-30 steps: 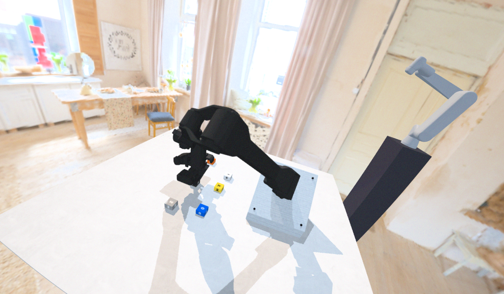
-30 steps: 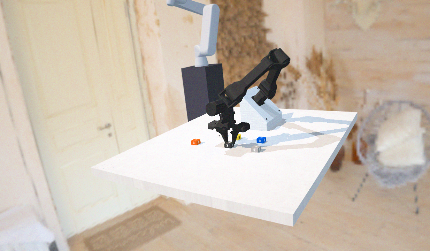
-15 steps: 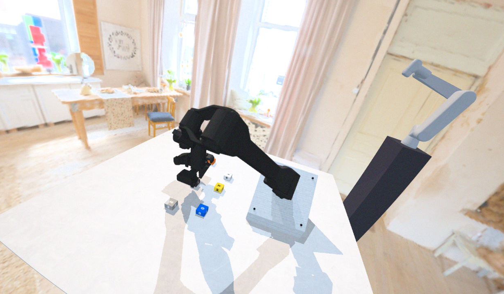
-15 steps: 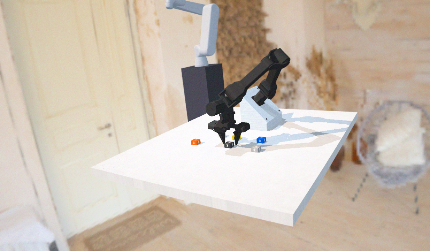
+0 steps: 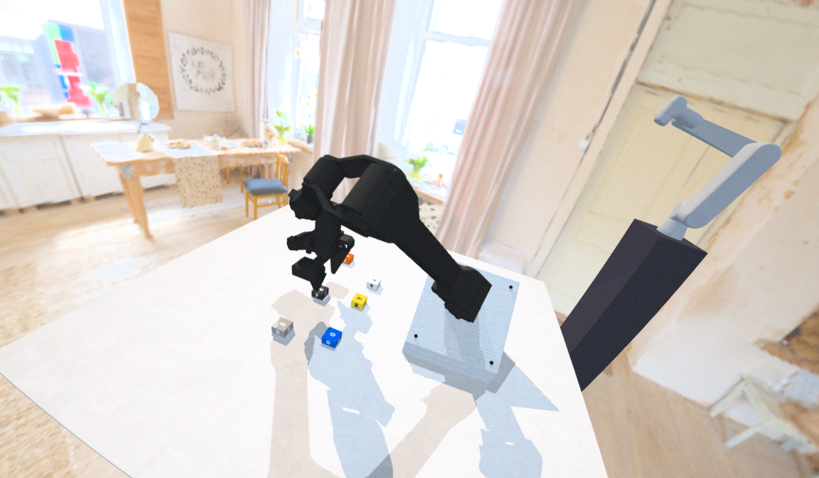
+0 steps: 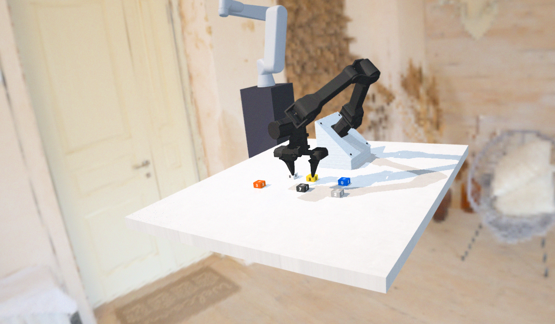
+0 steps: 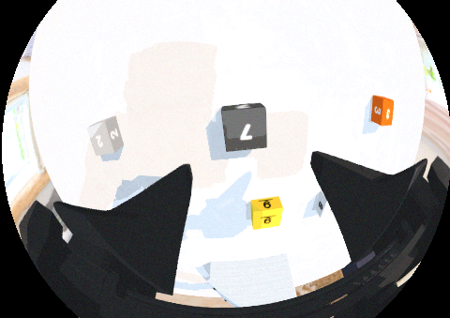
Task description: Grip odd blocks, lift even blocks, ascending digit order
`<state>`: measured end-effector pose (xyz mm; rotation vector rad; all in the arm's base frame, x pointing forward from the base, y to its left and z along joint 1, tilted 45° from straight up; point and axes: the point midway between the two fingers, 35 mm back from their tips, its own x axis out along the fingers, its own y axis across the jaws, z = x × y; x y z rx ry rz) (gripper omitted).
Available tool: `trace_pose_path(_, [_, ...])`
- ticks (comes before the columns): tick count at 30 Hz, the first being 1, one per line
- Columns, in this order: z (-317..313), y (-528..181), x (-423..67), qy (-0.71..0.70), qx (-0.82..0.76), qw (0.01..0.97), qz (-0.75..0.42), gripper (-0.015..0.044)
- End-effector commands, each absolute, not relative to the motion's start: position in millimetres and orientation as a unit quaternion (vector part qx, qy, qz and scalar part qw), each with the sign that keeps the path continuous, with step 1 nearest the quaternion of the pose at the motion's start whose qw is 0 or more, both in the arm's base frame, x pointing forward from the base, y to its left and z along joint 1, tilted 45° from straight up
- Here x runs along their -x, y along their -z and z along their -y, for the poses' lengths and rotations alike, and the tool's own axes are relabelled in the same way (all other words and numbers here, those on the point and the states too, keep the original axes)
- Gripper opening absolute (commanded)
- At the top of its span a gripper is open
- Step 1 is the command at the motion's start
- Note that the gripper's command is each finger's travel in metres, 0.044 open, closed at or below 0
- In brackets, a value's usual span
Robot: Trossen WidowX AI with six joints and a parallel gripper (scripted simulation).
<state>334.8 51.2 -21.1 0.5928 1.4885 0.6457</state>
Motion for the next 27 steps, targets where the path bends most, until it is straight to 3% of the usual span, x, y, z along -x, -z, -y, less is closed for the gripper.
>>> trace_pose_path(1, [-18.2, -11.6, -339.8, -0.282, -0.256, 0.659, -0.649, 0.0295])
trace_pose_path(8, [2.9, -34.1, -337.4, -0.283, -0.256, 0.658, -0.649, 0.0120])
trace_pose_path(16, [5.3, -32.1, -335.8, -0.282, -0.256, 0.658, -0.649, 0.0120])
trace_pose_path(23, [73.2, 33.3, -256.4, -0.278, -0.254, 0.658, -0.652, 0.0120])
trace_pose_path(27, [77.4, 38.8, -246.4, -0.280, -0.255, 0.658, -0.651, 0.0120])
